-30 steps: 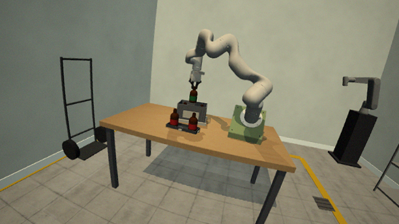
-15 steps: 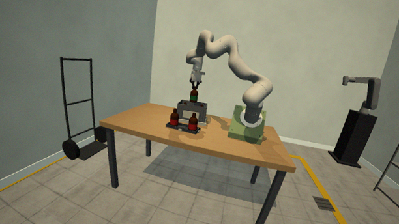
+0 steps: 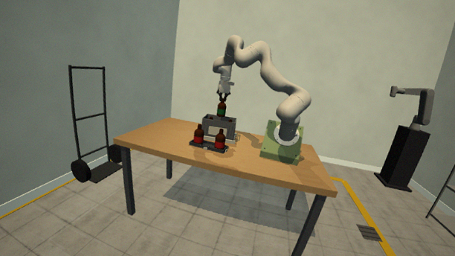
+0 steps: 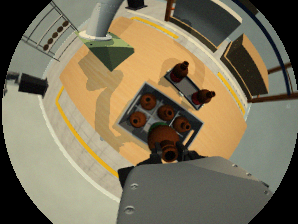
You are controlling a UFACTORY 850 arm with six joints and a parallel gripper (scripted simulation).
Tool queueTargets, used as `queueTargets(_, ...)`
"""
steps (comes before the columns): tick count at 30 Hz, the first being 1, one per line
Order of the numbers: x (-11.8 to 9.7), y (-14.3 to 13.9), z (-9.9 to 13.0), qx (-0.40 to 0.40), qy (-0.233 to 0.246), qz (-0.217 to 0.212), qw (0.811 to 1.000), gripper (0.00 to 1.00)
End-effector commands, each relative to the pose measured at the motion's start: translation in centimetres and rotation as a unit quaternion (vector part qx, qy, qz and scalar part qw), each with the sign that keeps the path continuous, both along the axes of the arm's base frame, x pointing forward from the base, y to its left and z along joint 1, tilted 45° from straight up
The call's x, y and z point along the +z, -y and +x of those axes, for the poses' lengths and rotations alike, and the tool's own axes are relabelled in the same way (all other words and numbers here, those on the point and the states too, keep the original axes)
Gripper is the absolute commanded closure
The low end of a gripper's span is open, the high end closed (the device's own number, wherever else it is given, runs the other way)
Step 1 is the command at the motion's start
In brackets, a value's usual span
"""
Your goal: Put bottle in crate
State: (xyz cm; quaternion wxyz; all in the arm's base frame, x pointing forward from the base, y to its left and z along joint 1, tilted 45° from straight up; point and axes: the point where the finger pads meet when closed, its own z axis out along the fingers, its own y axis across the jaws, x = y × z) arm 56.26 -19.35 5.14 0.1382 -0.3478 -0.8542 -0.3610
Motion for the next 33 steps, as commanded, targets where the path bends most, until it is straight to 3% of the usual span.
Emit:
queueTargets(1,-0.15,0.32,0.09,0.000,0.001,-0.001,1.000,1.00)
queueTargets(33,-0.98,1.14,0.18,0.000,0.001,-0.001,1.000,1.00)
